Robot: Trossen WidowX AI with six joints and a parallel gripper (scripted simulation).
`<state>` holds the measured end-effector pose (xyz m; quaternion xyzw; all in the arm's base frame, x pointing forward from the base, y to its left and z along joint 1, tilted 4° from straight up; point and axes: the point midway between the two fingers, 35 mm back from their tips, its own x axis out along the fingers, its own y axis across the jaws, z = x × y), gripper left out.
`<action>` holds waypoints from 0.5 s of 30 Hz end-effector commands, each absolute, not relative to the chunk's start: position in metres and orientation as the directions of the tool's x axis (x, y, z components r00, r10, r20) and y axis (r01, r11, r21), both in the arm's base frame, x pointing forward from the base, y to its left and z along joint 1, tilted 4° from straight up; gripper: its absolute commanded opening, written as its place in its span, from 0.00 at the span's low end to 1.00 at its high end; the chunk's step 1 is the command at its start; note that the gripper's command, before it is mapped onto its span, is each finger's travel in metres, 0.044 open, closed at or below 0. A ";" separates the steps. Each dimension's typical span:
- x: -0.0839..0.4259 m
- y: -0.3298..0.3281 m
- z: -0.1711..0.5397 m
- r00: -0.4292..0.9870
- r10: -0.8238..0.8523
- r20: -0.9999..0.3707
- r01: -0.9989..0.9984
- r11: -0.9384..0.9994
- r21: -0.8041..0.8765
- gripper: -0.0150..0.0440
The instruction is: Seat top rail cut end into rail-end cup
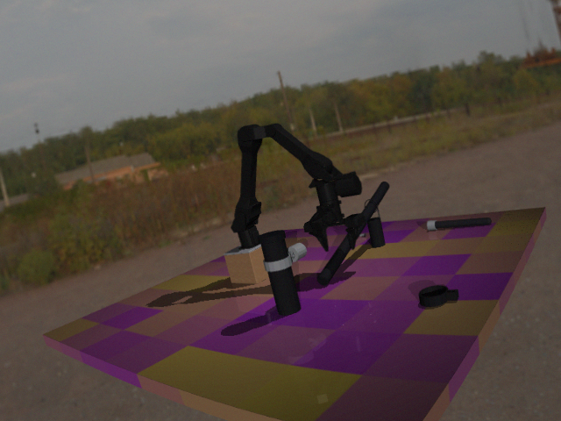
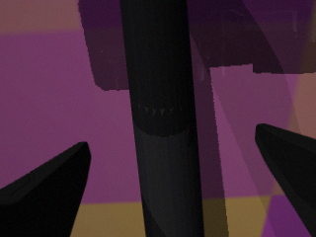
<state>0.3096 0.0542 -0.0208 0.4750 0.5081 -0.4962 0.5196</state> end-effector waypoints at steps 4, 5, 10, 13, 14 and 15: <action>0.306 0.054 -0.037 -0.022 -0.032 -0.999 0.998 0.054 -0.023 1.00; 0.306 0.054 -0.039 -0.022 -0.032 -0.999 0.998 0.054 -0.023 1.00; 0.305 0.053 -0.047 -0.022 -0.032 -0.999 0.998 0.054 -0.024 1.00; 0.305 0.053 -0.051 -0.022 -0.032 -0.999 0.998 0.054 -0.024 1.00; 0.305 0.053 -0.053 -0.022 -0.032 -0.999 0.998 0.054 -0.024 1.00; 0.305 0.053 -0.054 -0.022 -0.032 -0.999 0.998 0.054 -0.024 1.00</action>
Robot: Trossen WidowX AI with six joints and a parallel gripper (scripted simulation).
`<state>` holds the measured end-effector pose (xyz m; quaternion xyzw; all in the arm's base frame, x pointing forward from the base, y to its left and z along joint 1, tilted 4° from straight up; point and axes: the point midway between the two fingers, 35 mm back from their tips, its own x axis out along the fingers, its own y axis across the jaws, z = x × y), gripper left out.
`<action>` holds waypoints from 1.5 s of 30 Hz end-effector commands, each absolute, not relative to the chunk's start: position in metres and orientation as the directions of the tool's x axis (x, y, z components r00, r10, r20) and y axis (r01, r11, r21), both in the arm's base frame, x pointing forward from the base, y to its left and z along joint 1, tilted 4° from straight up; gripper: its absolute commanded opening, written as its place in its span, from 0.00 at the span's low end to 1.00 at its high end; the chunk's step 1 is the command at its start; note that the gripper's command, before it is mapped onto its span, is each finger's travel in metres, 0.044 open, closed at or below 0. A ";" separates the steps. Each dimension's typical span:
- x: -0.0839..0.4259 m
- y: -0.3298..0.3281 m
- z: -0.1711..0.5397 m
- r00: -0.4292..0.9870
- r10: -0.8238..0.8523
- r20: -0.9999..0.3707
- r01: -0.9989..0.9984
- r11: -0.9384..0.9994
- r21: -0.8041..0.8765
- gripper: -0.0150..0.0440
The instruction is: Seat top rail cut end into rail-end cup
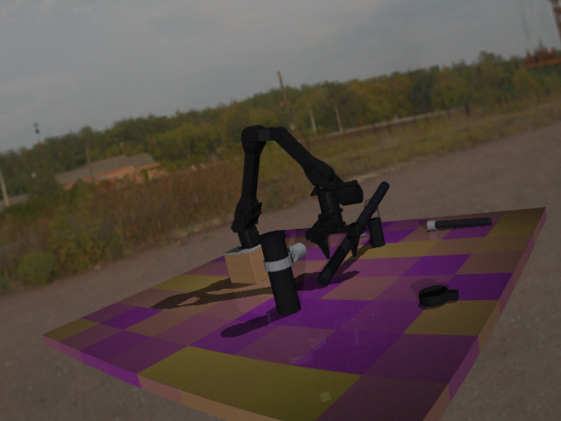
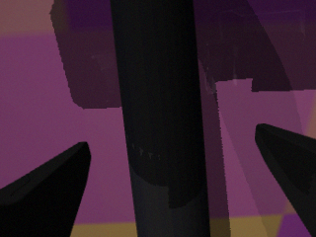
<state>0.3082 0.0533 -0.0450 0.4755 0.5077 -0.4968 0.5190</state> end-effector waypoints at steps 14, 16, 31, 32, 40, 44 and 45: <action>0.305 0.053 -0.055 -0.022 -0.032 -0.999 0.998 0.054 -0.024 0.60; 0.305 0.053 -0.055 -0.022 -0.032 -0.999 0.998 0.054 -0.024 0.58; 0.307 0.053 -0.051 -0.022 -0.032 -0.999 0.998 0.054 -0.023 0.27; 0.307 0.053 -0.050 -0.022 -0.032 -0.999 0.998 0.054 -0.023 0.25; 0.313 0.040 -0.029 -0.014 -0.119 -0.993 0.998 0.059 -0.021 0.25; 0.317 0.025 -0.001 -0.005 -0.223 -0.975 0.998 0.067 -0.020 0.25; 0.318 0.021 0.006 -0.003 -0.250 -0.968 0.997 0.069 -0.021 0.25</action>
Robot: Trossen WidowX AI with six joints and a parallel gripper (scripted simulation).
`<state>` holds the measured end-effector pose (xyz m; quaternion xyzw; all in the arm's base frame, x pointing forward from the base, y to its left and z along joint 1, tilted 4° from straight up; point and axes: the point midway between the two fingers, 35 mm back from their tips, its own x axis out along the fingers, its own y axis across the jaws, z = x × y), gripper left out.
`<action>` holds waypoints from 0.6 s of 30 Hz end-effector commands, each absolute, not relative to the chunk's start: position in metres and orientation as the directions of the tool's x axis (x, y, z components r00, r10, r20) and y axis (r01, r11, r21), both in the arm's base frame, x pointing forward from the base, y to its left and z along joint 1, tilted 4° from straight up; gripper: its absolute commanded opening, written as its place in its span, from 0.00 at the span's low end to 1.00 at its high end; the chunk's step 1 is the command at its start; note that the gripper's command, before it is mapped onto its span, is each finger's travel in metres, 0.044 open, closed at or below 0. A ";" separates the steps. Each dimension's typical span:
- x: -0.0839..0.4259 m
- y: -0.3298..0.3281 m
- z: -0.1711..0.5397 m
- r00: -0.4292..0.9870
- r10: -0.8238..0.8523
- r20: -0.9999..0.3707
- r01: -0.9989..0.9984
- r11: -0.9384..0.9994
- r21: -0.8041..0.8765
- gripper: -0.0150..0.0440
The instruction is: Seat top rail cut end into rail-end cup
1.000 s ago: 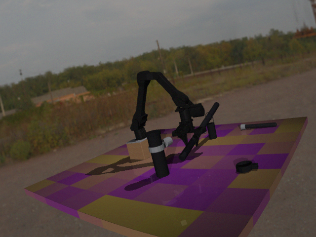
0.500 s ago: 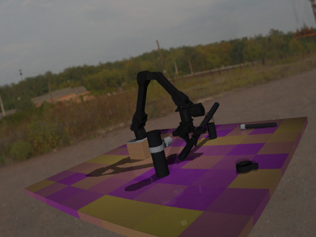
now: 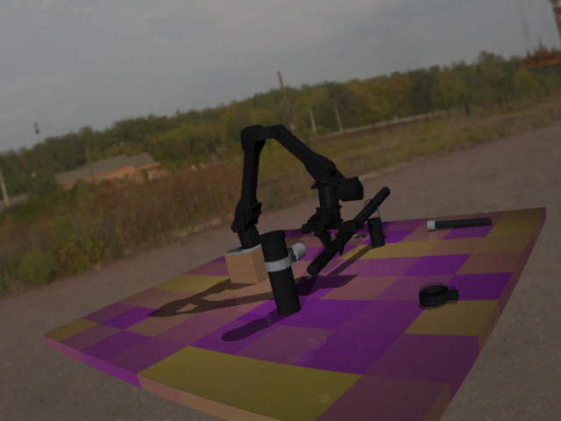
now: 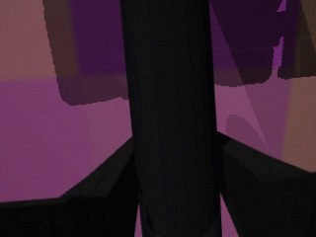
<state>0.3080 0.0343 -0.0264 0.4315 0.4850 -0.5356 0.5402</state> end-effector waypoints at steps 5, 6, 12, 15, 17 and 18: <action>0.319 0.012 0.025 0.003 -0.313 -0.950 0.997 0.074 -0.021 0.25; 0.319 0.012 0.025 0.003 -0.313 -0.950 0.997 0.074 -0.021 0.25; 0.319 0.012 0.025 0.003 -0.313 -0.950 0.997 0.074 -0.021 0.25; 0.319 0.012 0.025 0.003 -0.313 -0.950 0.997 0.074 -0.021 0.25; 0.319 0.012 0.025 0.003 -0.313 -0.950 0.997 0.074 -0.021 0.25; 0.319 0.012 0.025 0.003 -0.313 -0.950 0.997 0.074 -0.021 0.25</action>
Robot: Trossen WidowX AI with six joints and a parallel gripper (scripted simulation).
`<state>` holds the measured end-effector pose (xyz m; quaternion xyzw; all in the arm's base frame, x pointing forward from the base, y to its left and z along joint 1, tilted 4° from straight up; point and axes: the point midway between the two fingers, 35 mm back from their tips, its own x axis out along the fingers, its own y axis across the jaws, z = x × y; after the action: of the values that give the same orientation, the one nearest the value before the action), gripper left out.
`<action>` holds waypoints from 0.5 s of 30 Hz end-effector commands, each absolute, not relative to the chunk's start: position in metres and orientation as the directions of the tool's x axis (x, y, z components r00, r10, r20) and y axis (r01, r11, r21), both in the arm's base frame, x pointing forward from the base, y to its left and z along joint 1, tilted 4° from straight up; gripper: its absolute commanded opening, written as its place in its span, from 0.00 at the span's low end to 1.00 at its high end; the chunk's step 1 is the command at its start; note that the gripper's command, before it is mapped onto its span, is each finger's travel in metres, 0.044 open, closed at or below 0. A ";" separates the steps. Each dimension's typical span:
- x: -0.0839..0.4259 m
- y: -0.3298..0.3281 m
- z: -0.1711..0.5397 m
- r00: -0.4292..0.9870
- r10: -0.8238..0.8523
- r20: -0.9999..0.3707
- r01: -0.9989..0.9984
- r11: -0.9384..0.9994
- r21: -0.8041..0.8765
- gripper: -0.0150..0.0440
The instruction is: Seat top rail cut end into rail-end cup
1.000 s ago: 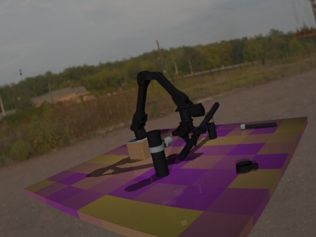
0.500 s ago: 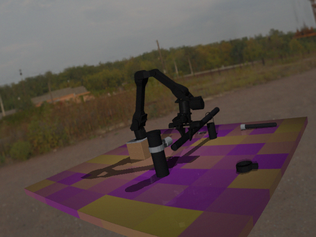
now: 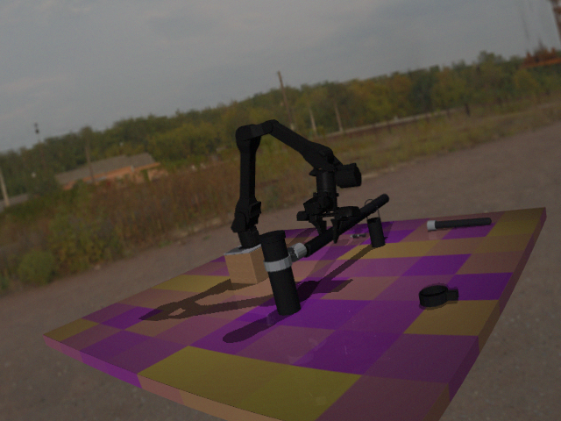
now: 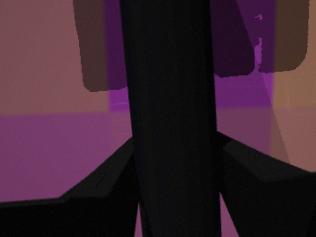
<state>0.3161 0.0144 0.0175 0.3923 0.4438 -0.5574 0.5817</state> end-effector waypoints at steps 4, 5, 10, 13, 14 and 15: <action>0.319 0.012 0.025 0.003 -0.313 -0.950 0.997 0.074 -0.021 0.25; 0.318 0.013 0.023 -0.001 -0.310 -0.951 0.997 0.074 -0.025 0.25; 0.316 0.014 0.018 -0.015 -0.302 -0.953 0.997 0.071 -0.038 0.25; 0.316 0.014 0.018 -0.015 -0.302 -0.953 0.997 0.071 -0.038 0.25; 0.316 0.014 0.018 -0.015 -0.302 -0.953 0.997 0.071 -0.038 0.25; 0.316 0.014 0.018 -0.015 -0.302 -0.953 0.997 0.071 -0.038 0.25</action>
<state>0.3162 0.0142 0.0182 0.3921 0.4432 -0.5575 0.5822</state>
